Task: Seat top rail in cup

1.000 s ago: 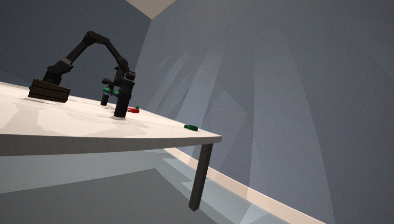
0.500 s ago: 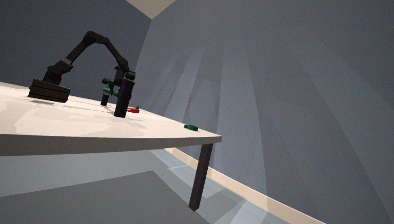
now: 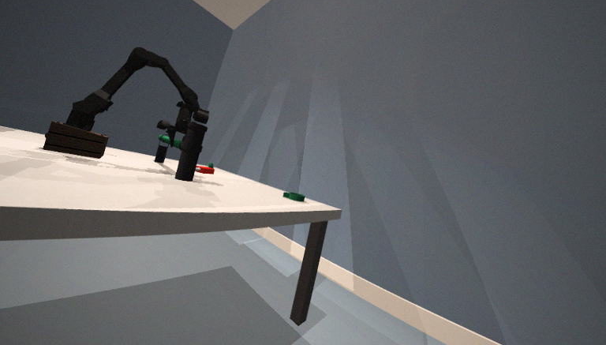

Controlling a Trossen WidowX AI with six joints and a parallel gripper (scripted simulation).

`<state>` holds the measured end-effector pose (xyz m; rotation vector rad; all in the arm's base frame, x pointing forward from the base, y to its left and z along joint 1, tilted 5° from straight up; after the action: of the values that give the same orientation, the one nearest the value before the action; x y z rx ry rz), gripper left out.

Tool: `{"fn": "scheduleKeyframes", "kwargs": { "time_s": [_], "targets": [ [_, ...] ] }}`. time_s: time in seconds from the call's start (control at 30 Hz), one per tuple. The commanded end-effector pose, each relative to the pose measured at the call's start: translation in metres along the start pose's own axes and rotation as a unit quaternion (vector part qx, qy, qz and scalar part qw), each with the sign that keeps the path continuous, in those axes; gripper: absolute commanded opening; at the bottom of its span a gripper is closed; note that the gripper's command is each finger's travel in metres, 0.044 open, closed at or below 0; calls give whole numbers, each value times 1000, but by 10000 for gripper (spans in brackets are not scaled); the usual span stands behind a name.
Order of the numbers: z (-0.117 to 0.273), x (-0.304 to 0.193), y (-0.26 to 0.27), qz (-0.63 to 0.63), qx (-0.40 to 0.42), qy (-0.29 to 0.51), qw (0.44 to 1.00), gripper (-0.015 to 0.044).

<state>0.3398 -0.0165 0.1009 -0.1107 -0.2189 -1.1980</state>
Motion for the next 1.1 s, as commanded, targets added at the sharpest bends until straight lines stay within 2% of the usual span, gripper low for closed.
{"fn": "scheduleKeyframes", "kwargs": {
  "time_s": [0.0, 1.07],
  "targets": [
    [2, 8, -1, 0, -1, -8, 1000, 0],
    [-2, 24, -5, 1, -3, 0, 1000, 0]
  ]
}}
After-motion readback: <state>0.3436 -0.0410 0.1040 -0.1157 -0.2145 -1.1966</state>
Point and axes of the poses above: the point midway between the two fingers, 35 mm back from their tips, its own z axis back along the fingers, its own y axis across the jaws, x = y × z, the point moved 2 cm from there along z, back along the fingers, and after that the axes turned 12 degrees about z, right-handed, at the moved point
